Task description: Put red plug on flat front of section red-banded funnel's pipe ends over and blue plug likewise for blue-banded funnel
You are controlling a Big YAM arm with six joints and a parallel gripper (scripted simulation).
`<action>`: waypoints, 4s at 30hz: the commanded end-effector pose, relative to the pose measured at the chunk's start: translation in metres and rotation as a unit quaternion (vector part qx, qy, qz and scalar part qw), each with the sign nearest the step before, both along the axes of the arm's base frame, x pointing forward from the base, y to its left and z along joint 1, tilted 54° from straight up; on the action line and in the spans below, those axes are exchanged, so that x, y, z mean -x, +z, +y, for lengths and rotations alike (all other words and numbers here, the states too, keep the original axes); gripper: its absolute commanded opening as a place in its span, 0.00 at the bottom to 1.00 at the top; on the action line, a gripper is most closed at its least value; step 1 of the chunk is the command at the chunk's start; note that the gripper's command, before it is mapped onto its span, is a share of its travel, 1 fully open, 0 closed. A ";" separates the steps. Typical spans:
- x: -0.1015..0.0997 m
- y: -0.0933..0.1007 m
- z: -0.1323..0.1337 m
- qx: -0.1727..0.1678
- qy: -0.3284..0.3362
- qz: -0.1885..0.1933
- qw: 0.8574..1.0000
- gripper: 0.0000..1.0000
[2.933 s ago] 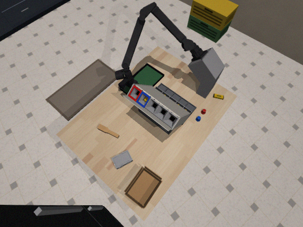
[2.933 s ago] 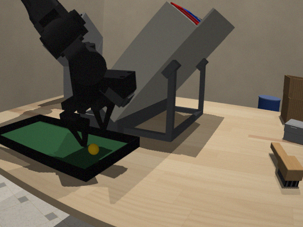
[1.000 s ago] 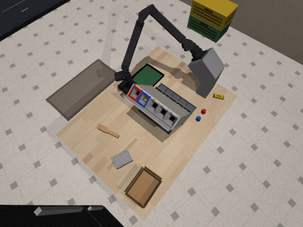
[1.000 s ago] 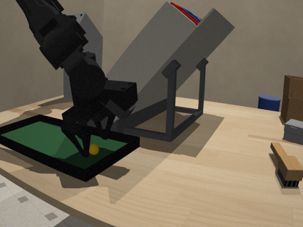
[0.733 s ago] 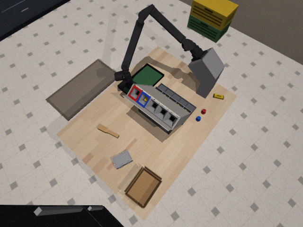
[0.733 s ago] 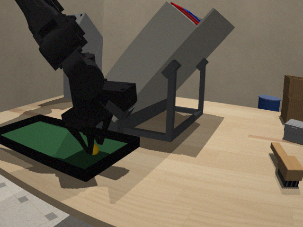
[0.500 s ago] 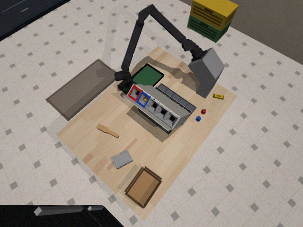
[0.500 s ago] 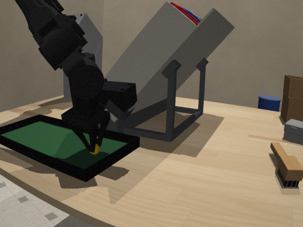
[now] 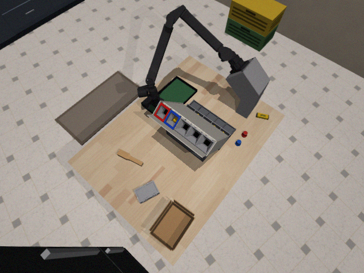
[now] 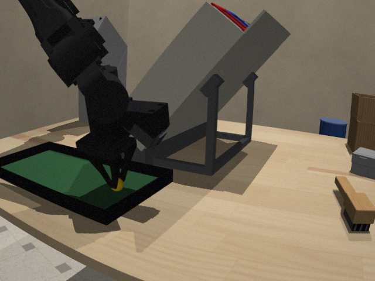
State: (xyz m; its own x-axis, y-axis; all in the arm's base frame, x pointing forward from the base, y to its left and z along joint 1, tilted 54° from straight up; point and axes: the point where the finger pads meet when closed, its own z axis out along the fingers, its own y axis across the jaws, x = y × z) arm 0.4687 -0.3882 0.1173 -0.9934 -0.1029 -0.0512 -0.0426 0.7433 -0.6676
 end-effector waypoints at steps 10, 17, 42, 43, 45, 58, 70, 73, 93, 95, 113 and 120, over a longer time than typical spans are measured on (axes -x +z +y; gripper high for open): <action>-0.002 0.011 0.009 0.002 0.003 -0.003 1.000 0.00; 0.006 0.047 0.059 0.002 0.003 -0.003 1.000 0.00; 0.014 0.083 0.107 0.002 0.002 -0.004 1.000 0.00; 0.014 0.083 0.107 0.002 0.002 -0.004 1.000 0.00; 0.032 0.085 0.110 0.002 0.002 -0.004 1.000 0.00; 0.147 0.099 0.127 0.003 0.002 -0.007 1.000 0.00; 0.148 0.099 0.127 0.003 0.001 -0.005 1.000 0.00; 0.148 0.099 0.126 0.003 0.001 -0.005 1.000 0.00; 0.127 0.029 0.257 0.033 0.045 -0.056 0.997 0.00; 0.127 0.025 0.264 0.034 0.048 -0.057 0.997 0.00; 0.112 -0.044 0.380 0.059 0.101 -0.077 0.990 0.00; 0.105 -0.072 0.432 0.069 0.119 -0.094 0.986 0.00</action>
